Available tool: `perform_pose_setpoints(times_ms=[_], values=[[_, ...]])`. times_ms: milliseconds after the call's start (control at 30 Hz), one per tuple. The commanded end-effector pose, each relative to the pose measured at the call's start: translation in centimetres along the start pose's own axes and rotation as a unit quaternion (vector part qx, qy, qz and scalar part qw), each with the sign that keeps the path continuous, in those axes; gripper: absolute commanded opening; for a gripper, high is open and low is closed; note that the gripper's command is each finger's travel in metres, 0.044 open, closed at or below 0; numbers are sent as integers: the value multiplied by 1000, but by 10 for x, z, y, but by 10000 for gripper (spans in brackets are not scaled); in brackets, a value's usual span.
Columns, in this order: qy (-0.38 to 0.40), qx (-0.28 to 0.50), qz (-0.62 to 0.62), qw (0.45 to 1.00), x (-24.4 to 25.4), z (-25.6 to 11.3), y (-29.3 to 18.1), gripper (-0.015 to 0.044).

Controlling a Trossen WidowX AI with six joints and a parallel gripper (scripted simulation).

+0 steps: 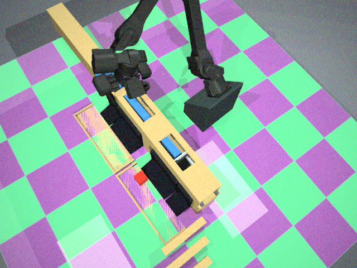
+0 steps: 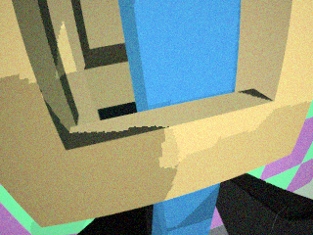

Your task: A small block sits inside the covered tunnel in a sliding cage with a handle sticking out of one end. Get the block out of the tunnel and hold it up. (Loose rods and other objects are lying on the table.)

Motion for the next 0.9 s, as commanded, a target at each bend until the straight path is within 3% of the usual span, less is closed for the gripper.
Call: perform_pose_setpoints(times_ms=[0, 400, 433, 867], values=[[-11, -44, -26, 999, 2, -2, 33, 0], [-11, -44, -26, 999, 2, -2, 33, 0], [4, 10, 7, 1000, 1, -1, 2, 26], [-5, -20, -11, 1000, -3, -21, -11, 367]])
Point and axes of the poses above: the point midway between the two fingers, 35 mm back from their tips, its own z axis out along the fingers, its own x axis across the jaws, y = z × x, the point moved 6 cm from there along -z, back along the fingers, and after that the axes turned 7 degrees about -z, right-handed, at the moved point
